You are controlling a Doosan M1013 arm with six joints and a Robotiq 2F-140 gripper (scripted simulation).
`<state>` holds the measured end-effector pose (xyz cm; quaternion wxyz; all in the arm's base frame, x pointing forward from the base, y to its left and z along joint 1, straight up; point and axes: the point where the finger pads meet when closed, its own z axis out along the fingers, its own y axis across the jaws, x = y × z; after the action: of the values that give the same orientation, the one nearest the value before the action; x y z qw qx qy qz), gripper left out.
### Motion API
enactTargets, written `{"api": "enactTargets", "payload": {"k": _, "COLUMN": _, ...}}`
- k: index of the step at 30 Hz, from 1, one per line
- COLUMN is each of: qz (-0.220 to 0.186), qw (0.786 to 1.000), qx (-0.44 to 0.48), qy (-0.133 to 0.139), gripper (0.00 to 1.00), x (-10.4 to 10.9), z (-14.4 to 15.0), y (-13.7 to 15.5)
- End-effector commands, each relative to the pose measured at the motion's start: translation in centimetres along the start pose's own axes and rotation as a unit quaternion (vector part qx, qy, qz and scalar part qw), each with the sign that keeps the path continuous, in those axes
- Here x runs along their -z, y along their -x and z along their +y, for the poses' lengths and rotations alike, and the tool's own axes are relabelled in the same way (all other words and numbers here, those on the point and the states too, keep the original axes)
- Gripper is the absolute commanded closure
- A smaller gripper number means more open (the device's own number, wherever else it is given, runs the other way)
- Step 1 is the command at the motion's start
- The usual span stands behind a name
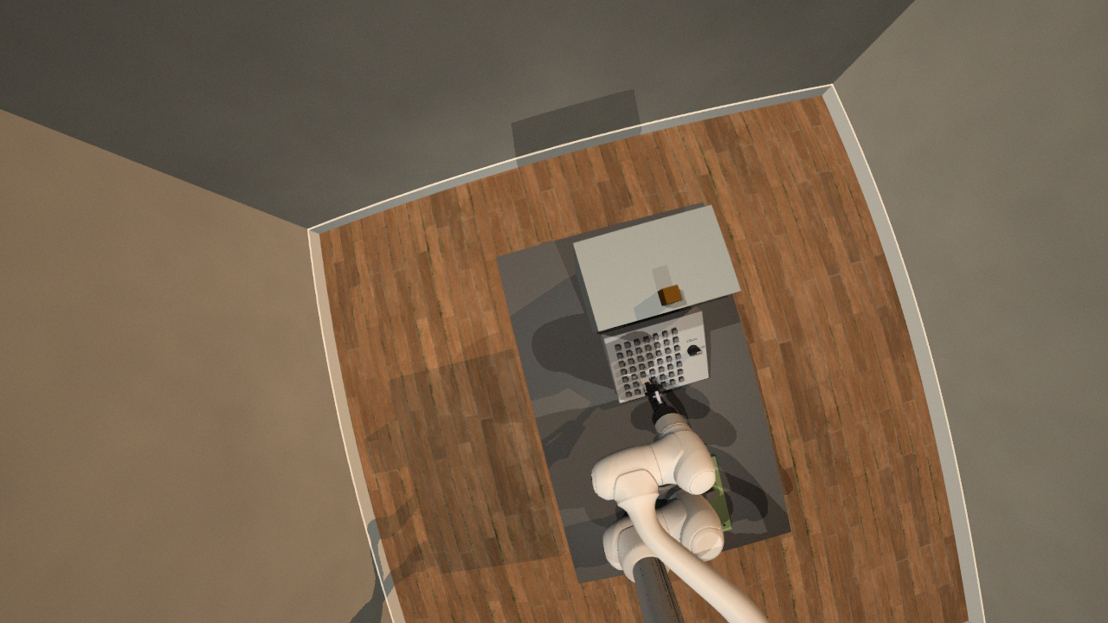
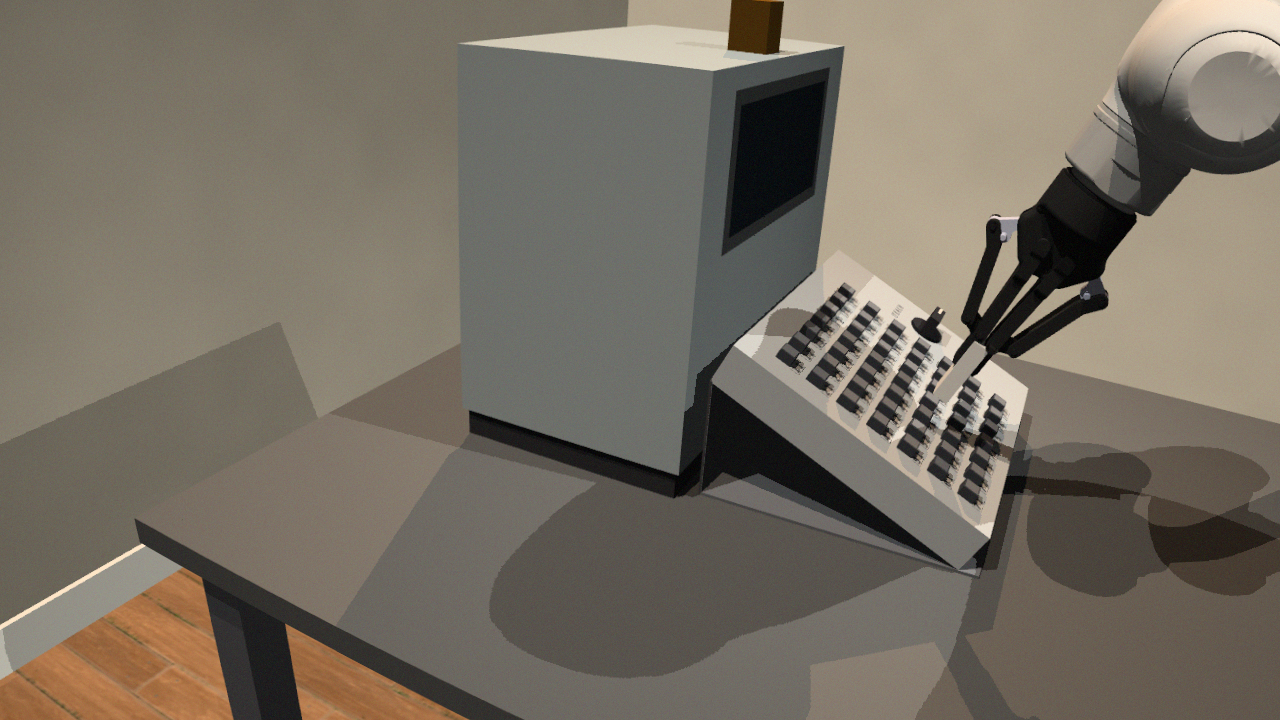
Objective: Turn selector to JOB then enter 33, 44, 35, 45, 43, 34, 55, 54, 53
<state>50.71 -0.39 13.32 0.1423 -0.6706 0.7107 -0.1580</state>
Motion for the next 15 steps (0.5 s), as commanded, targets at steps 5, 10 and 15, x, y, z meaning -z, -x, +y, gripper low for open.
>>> {"api": "enactTargets", "payload": {"k": 5, "qz": 0.001, "qw": 1.0, "qx": -0.009, "qy": -0.004, "gripper": 1.0, "x": 0.0, "z": 0.1, "y": -0.7}}
{"api": "enactTargets", "payload": {"k": 10, "qz": 0.001, "qw": 1.0, "qx": -0.009, "qy": -0.004, "gripper": 1.0, "x": -0.3, "z": 0.1, "y": -0.7}}
{"api": "enactTargets", "payload": {"k": 15, "qz": 0.001, "qw": 1.0, "qx": -0.009, "qy": -0.004, "gripper": 1.0, "x": -1.1, "z": 0.1, "y": -0.7}}
